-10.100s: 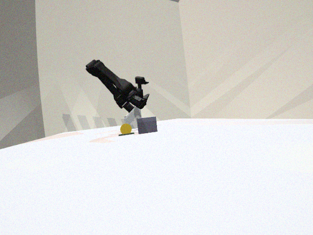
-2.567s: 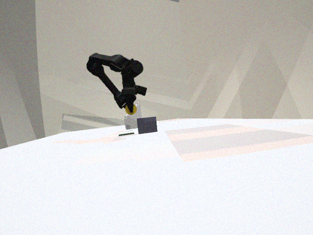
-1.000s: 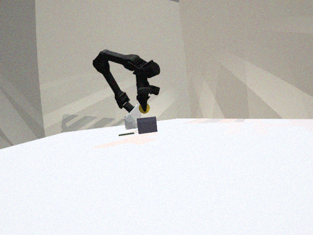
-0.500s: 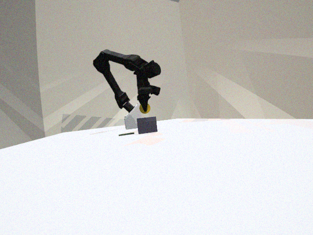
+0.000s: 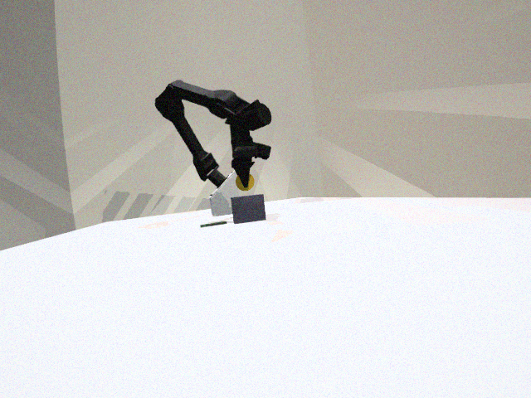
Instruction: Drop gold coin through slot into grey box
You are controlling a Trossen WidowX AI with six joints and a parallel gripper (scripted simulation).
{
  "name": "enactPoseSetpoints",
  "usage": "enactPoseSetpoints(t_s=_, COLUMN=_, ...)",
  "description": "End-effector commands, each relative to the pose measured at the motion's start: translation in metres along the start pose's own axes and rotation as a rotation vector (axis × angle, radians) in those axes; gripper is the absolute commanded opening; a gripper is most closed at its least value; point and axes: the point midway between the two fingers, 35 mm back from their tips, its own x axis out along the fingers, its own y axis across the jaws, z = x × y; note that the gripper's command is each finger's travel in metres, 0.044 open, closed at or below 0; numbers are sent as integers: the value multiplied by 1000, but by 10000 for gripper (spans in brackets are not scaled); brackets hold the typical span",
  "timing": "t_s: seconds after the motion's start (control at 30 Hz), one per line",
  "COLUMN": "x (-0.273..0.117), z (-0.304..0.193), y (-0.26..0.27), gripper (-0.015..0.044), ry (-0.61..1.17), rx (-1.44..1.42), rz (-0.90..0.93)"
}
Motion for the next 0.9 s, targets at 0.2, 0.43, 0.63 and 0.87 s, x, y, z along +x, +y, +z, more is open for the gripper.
enactPoseSetpoints(t_s=0.2, x=6, z=-1, y=0, gripper=0, ry=3, rx=-3, rz=0)
enactPoseSetpoints(t_s=0.43, x=9, z=-1, y=-1, gripper=0, ry=4, rx=-3, rz=0)
enactPoseSetpoints(t_s=0.63, x=12, z=-1, y=0, gripper=0, ry=4, rx=-4, rz=0)
enactPoseSetpoints(t_s=0.87, x=12, z=0, y=0, gripper=26, ry=-2, rx=2, rz=2)
